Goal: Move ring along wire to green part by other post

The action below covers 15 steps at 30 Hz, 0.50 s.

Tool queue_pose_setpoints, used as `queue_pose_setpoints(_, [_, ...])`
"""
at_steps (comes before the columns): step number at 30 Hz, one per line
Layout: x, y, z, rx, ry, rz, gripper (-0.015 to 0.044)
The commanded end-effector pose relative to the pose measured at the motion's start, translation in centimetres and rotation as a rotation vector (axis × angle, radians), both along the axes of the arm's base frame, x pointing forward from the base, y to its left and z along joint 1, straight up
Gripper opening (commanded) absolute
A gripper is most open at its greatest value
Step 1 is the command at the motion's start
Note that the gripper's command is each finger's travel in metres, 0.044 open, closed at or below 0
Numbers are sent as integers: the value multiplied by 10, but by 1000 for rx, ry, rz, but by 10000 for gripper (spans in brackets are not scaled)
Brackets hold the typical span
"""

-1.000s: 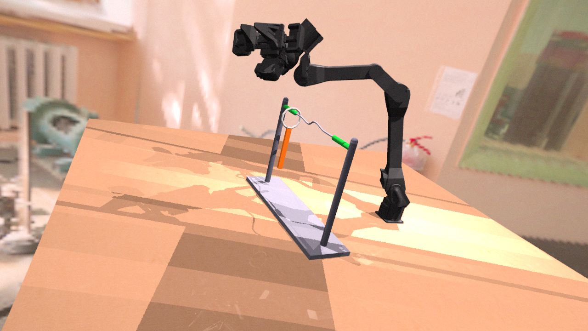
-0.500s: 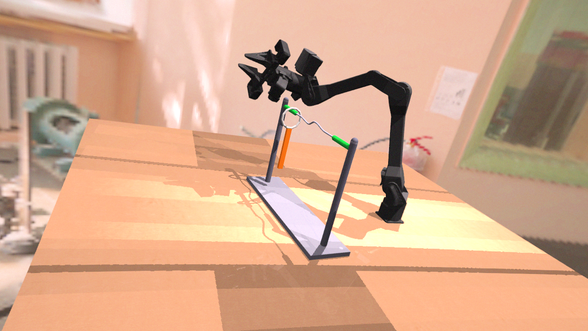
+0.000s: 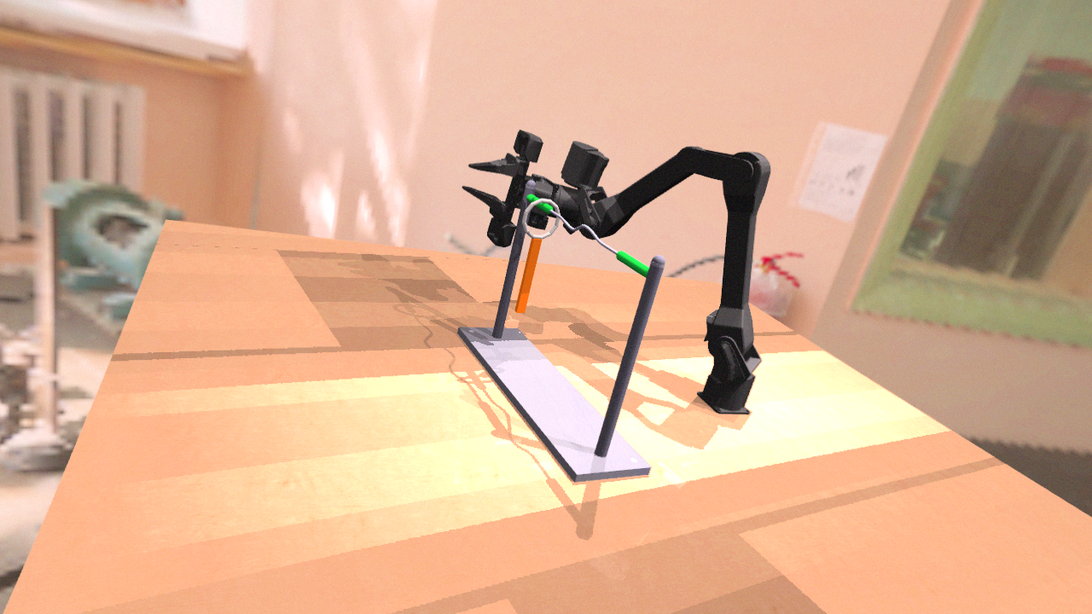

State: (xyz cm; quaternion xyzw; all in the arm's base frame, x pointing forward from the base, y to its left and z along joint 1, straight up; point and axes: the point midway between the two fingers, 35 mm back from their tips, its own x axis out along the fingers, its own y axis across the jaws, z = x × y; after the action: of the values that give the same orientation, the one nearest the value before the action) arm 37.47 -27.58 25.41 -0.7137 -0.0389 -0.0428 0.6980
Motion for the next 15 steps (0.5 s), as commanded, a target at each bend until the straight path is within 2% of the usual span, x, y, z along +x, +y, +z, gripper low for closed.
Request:
queue_pose_setpoints(1, [-13,6,-27,135,30,19,160])
queue_pose_setpoints(15, [-65,47,-116,672,136,64,160])
